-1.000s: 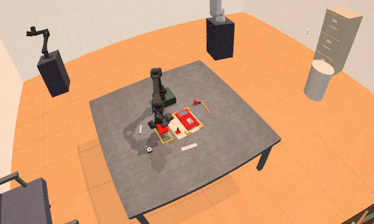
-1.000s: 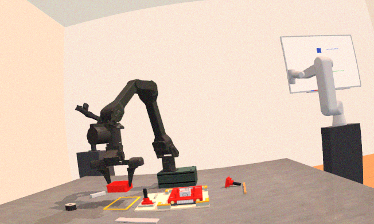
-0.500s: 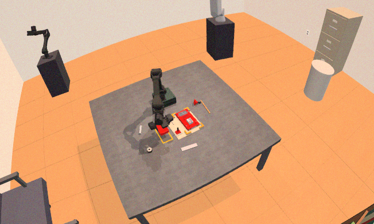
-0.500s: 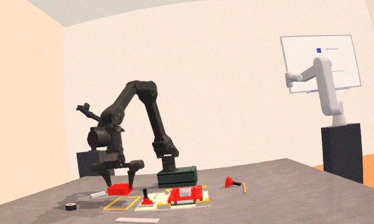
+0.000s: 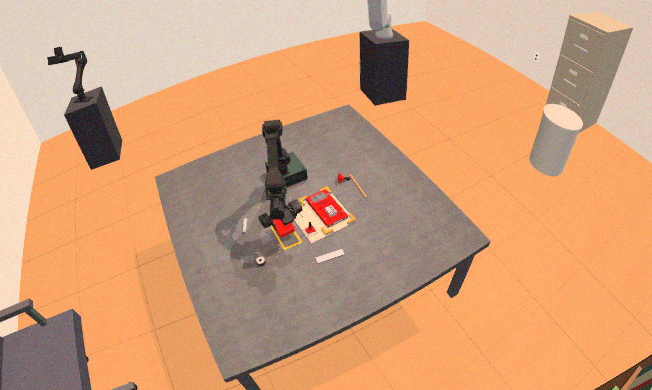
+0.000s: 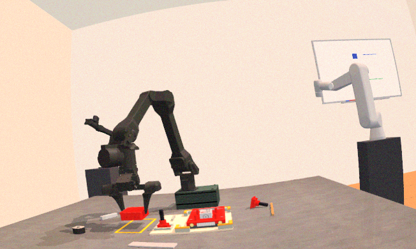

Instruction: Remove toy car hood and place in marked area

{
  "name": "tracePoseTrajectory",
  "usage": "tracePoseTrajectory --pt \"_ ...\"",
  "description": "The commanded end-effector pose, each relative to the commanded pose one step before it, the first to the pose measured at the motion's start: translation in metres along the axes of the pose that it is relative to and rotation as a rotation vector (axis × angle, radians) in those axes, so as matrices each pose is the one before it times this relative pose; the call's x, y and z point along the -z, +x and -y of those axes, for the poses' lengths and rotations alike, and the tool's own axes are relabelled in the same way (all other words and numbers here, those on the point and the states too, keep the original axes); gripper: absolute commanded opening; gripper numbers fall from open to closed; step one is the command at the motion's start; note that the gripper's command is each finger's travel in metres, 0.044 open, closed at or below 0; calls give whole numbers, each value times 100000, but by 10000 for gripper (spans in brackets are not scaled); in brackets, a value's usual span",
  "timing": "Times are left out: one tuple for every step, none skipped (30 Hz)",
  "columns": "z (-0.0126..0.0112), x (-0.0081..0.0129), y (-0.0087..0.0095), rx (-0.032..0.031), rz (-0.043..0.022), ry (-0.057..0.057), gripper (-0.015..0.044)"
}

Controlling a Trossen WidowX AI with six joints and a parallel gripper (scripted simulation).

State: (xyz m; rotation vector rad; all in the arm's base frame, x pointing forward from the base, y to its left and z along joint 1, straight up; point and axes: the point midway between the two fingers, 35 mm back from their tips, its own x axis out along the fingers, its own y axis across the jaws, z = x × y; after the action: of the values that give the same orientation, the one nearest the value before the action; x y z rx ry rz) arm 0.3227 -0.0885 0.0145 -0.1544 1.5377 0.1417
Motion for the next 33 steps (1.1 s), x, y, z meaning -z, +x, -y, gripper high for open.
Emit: tracePoseTrajectory --pt "7 112 328 217 -190 -400 0" --pt "-4 8 69 -1 -1 0 0" --pt "-4 8 69 -1 -1 0 0" --pt "-4 8 68 -1 -1 0 0" --pt "-4 8 68 -1 -1 0 0" --pt "-4 8 68 -1 -1 0 0" --pt "-4 8 68 -1 -1 0 0" --pt "-4 9 68 -1 -1 0 0" --pt "-3 7 55 0 -1 0 0" --pt "-2 4 33 0 -1 0 0" --pt "0 0 8 0 0 0 0" --pt "0 0 16 0 0 0 0" --pt "0 -1 25 0 0 0 0" --pt "1 -1 32 0 0 0 0" --pt "1 -1 40 0 0 0 0" --pt "1 -1 46 0 0 0 0" --pt "1 -1 49 0 0 0 0" --pt "1 -1 50 0 0 0 0" --pt "1 -1 50 0 0 0 0" --pt "1 -1 50 0 0 0 0" --pt "1 -1 50 0 0 0 0" --pt "1 -1 50 0 0 0 0" --pt "1 -1 50 0 0 0 0" --pt "1 -1 50 0 0 0 0" --pt "1 0 50 0 0 0 0" --pt "0 0 50 0 0 0 0" --pt "0 0 50 0 0 0 0" --pt "0 0 50 0 0 0 0" --pt "0 0 50 0 0 0 0" --pt "0 0 50 0 0 0 0" --pt "0 0 50 0 0 0 0" --pt "0 0 50 0 0 0 0" --pt "0 0 49 0 0 0 0"
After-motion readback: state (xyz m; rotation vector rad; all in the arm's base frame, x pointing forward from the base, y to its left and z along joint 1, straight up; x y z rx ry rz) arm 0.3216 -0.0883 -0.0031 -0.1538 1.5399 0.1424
